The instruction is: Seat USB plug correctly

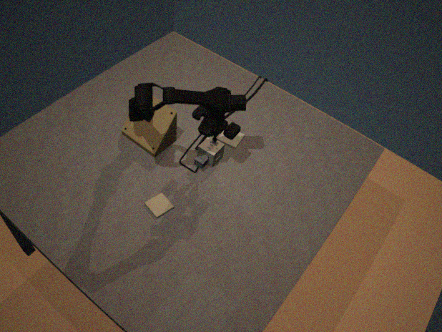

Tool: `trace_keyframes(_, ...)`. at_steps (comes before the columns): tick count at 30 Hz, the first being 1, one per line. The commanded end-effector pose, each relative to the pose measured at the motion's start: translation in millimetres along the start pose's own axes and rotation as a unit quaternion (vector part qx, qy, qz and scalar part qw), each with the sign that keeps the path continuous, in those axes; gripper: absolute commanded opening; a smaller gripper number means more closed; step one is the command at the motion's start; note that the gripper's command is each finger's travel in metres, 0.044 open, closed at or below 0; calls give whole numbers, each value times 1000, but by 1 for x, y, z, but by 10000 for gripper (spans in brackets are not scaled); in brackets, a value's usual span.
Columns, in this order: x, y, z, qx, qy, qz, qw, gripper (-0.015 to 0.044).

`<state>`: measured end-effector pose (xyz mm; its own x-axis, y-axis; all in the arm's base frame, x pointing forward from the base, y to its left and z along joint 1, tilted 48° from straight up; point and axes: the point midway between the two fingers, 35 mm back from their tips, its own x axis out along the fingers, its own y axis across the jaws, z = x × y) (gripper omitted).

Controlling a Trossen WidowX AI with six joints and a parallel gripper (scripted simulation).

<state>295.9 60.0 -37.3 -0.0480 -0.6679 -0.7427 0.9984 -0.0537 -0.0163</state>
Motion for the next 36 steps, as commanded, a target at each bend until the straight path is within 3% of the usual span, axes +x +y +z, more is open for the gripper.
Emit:
trace_keyframes(1,1,0,0,-3,0,0,1000,0)
trace_keyframes(36,5,0,0,-3,0,0,1000,0)
